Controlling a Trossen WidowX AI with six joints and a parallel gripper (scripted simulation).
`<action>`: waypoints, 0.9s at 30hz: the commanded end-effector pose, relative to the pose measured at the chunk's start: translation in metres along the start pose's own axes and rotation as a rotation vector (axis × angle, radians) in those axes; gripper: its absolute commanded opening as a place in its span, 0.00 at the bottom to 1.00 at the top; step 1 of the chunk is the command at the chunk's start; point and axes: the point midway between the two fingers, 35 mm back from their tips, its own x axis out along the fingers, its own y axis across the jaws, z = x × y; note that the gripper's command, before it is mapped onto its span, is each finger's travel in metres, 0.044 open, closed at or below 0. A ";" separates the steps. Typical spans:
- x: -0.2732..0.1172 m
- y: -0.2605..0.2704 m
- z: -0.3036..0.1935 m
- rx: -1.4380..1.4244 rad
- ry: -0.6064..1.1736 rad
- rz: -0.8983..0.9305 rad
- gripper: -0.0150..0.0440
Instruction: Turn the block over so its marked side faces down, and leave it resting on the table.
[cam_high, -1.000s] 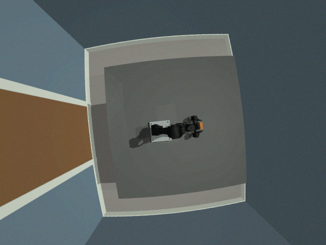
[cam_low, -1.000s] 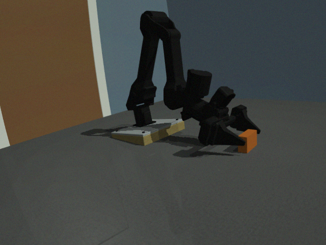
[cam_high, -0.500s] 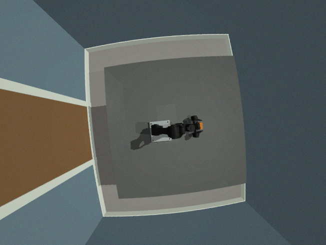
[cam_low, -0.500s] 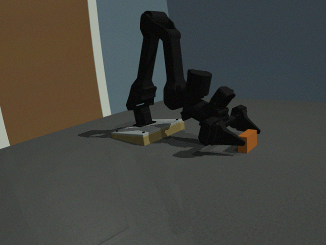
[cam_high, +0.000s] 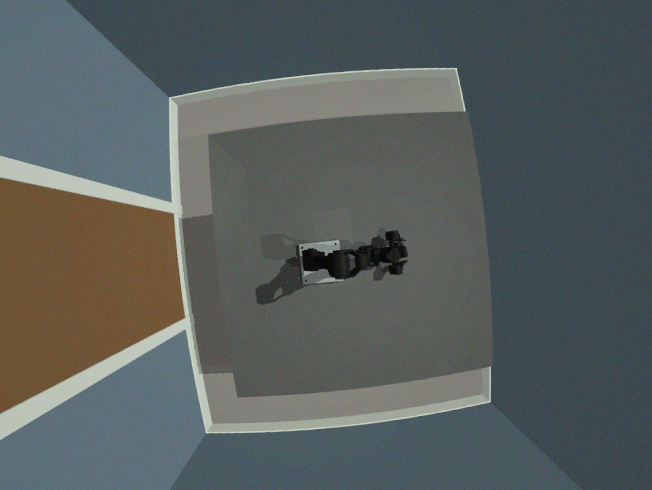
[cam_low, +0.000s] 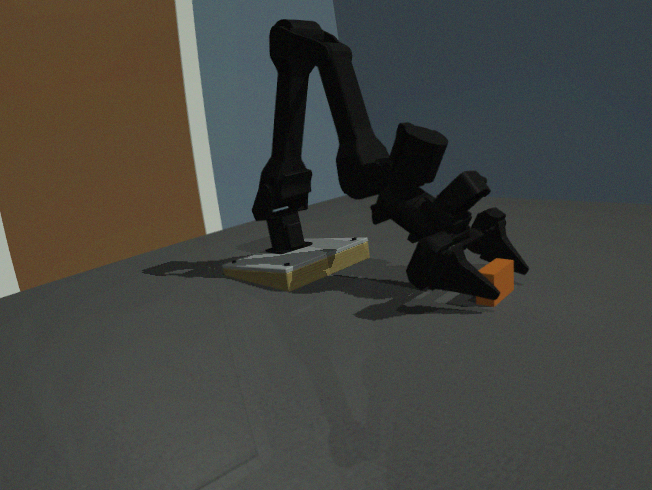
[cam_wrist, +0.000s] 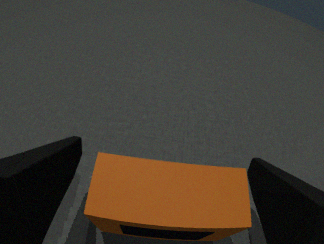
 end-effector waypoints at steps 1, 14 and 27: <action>-0.007 0.000 0.021 0.003 0.151 0.002 1.00; -0.067 0.001 0.050 0.000 0.441 0.002 1.00; -0.056 0.000 0.064 0.001 0.571 0.002 1.00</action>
